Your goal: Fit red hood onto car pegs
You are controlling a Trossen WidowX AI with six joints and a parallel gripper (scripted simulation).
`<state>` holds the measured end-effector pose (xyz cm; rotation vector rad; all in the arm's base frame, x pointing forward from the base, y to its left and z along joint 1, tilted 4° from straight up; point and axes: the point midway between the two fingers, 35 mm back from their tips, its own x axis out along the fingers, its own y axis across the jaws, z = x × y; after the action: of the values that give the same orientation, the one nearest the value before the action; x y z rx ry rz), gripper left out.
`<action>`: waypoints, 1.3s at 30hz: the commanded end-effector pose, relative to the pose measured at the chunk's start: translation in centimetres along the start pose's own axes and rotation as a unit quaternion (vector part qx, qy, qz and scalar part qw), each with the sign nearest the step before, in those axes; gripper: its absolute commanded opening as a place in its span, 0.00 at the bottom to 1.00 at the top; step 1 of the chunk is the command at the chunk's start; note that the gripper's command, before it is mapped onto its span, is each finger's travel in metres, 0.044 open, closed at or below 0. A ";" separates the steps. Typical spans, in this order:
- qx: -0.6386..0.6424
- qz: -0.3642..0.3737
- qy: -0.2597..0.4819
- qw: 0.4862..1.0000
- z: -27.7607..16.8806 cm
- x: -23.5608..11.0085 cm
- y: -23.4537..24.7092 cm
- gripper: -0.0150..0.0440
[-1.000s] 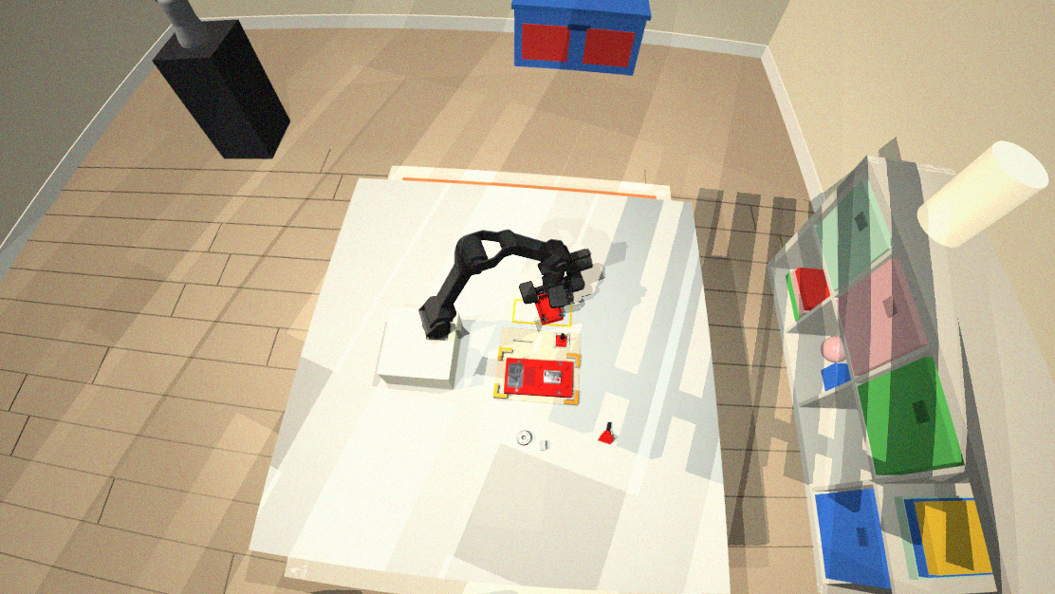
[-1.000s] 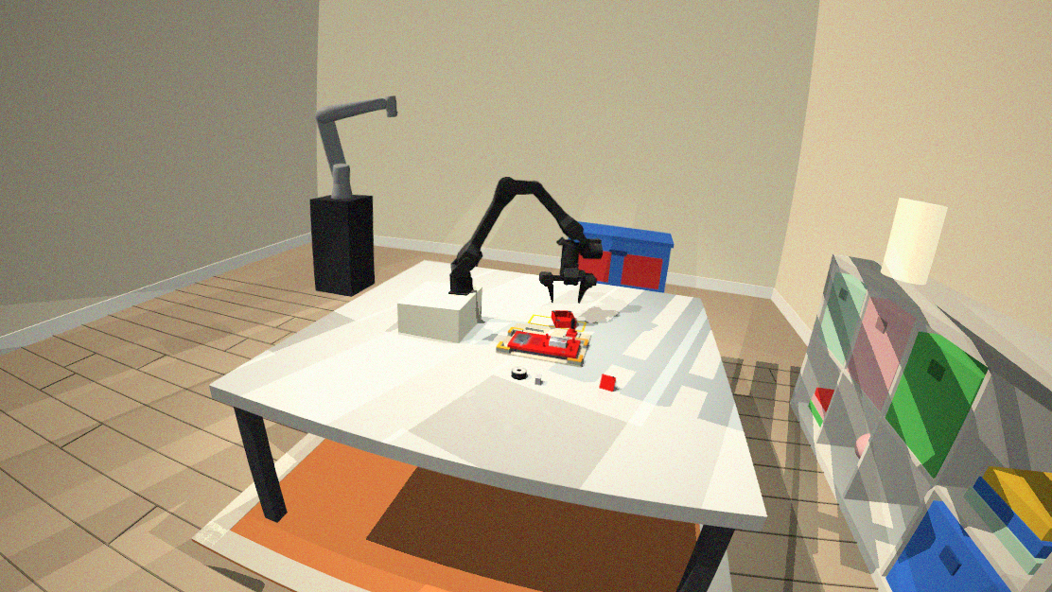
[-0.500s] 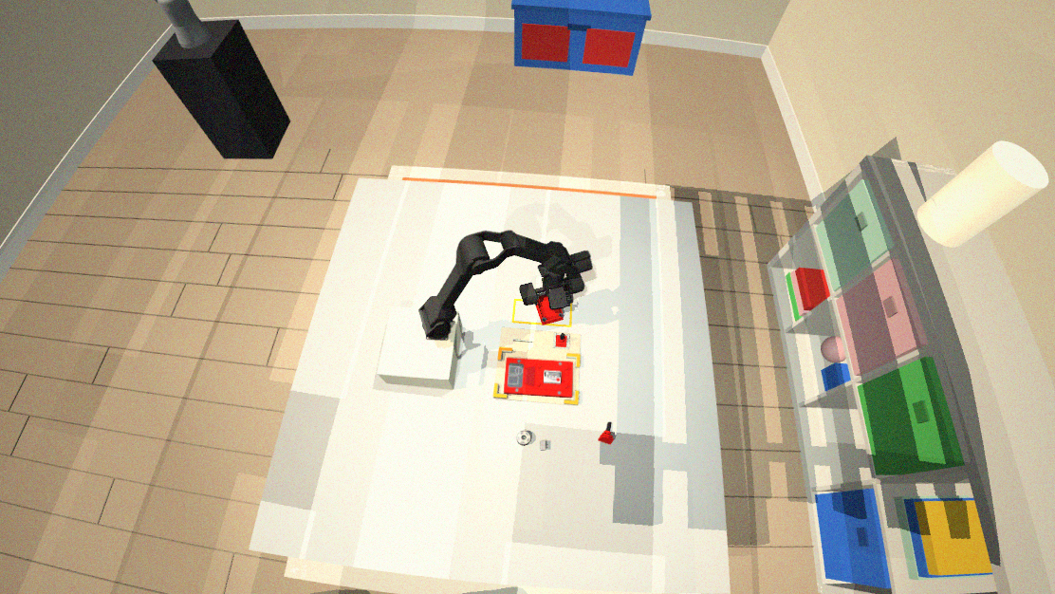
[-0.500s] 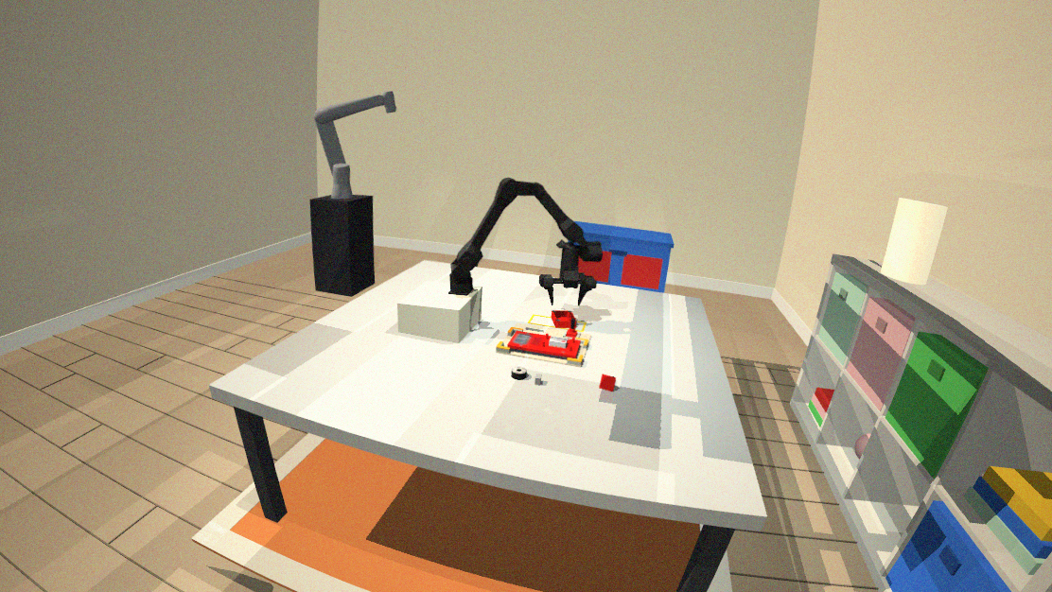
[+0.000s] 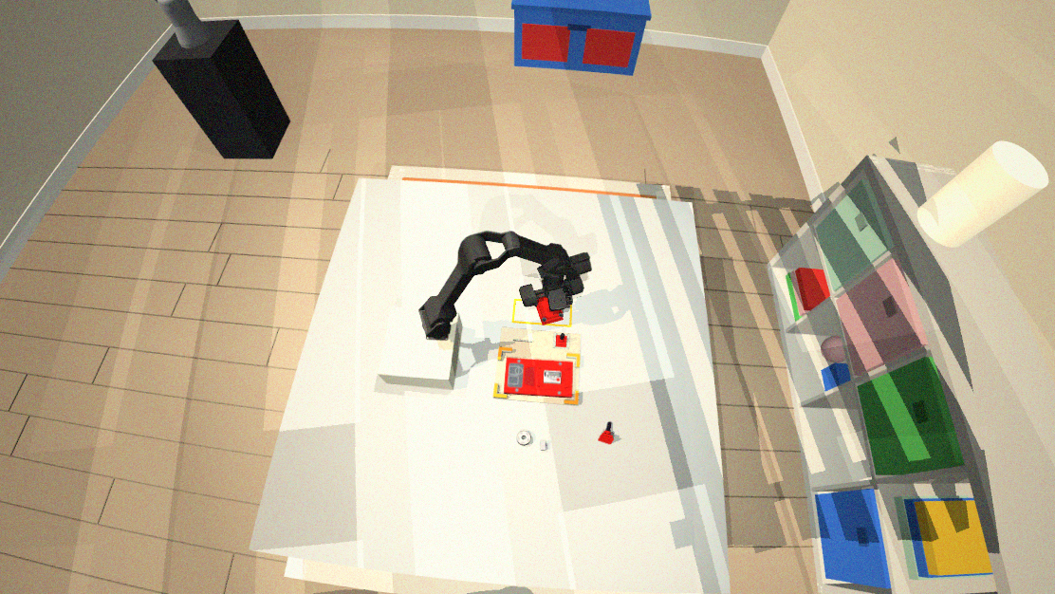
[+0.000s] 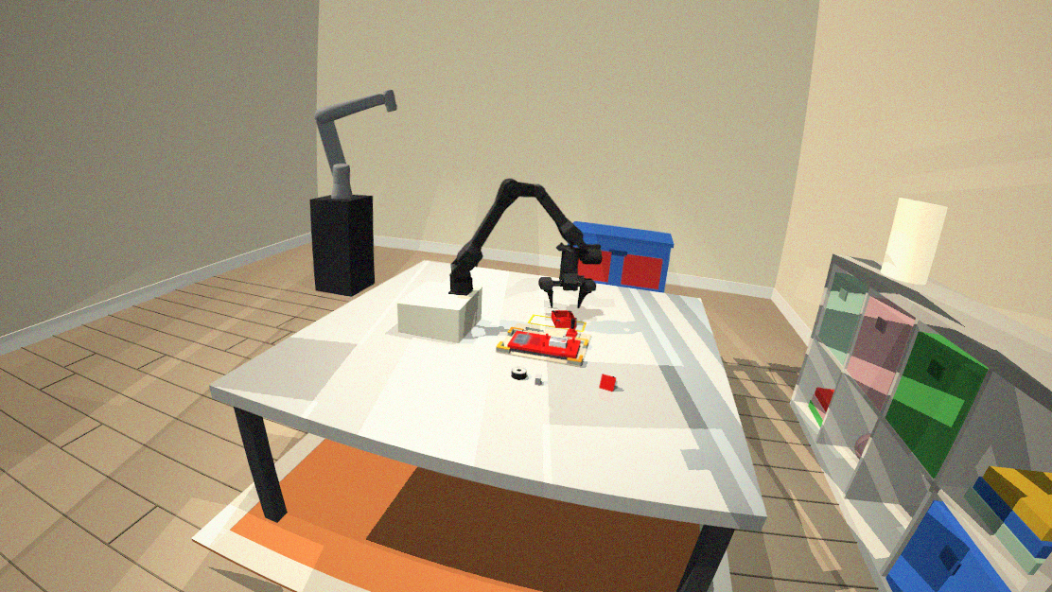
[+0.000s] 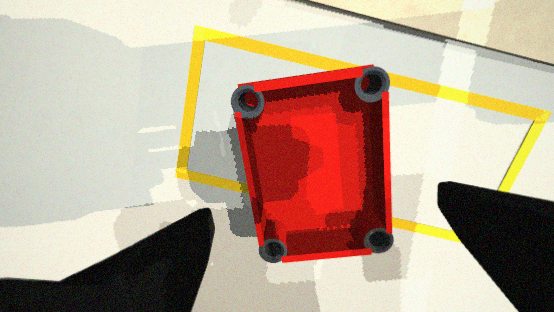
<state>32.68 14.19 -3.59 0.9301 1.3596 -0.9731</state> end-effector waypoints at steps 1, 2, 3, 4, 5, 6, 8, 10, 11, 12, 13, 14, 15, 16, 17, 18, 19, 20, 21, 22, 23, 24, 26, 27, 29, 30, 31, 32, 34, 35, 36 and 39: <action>0.000 0.000 -0.003 1.000 0.1 0.3 0.0 1.00; 0.000 0.000 -0.003 1.000 0.1 0.4 0.0 1.00; 0.000 0.000 -0.003 1.000 0.1 0.4 0.0 1.00; 0.000 0.000 -0.003 1.000 0.1 0.5 0.0 1.00; 0.000 0.000 -0.003 1.000 0.1 0.6 -0.1 1.00; 0.000 0.000 -0.003 1.000 0.1 0.6 -0.1 1.00; 0.000 0.000 -0.003 1.000 0.1 0.7 -0.1 1.00; 0.000 0.000 -0.003 1.000 0.1 0.9 -0.1 1.00; 0.000 0.000 -0.003 1.000 0.1 0.9 -0.1 1.00; 0.000 0.000 -0.003 1.000 0.1 1.0 -0.1 1.00; 0.000 0.000 -0.003 1.000 0.1 1.1 -0.1 1.00; 0.000 0.000 -0.003 1.000 0.1 1.1 -0.1 1.00; 0.000 0.000 -0.003 1.000 0.1 1.2 -0.1 1.00; 0.000 0.000 -0.003 1.000 0.1 1.2 -0.1 1.00; 0.000 0.000 -0.003 1.000 0.1 1.3 -0.1 1.00; 0.000 0.000 -0.003 1.000 0.1 1.4 -0.1 1.00; 0.000 0.000 -0.003 1.000 0.1 1.4 -0.1 1.00; 0.000 0.000 -0.003 1.000 0.1 1.5 -0.1 1.00; 0.000 0.000 -0.003 1.000 0.1 1.5 -0.1 1.00; 0.000 0.000 -0.003 1.000 0.1 1.6 -0.1 1.00; 0.000 0.000 -0.003 1.000 0.1 1.7 -0.1 1.00; 0.000 0.000 -0.003 1.000 0.1 1.7 -0.2 1.00; 0.000 0.000 -0.003 1.000 0.2 1.8 -0.2 1.00; 0.000 0.000 -0.003 1.000 0.2 1.8 -0.2 1.00; 0.000 0.000 -0.003 1.000 0.2 1.9 -0.2 1.00; 0.000 0.000 -0.003 1.000 0.2 1.9 -0.2 1.00; 0.000 0.000 -0.003 1.000 0.2 1.9 -0.2 1.00; 0.000 0.000 -0.003 1.000 0.2 2.0 -0.2 1.00; 0.000 0.000 -0.003 1.000 0.2 2.1 -0.2 1.00; 0.000 0.000 -0.003 1.000 0.2 2.2 -0.2 1.00; 0.000 0.000 -0.003 1.000 0.2 2.2 -0.2 1.00; 0.000 0.000 -0.003 1.000 0.2 2.4 -0.2 1.00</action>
<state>32.51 14.04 -5.73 0.9312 1.3592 -0.9757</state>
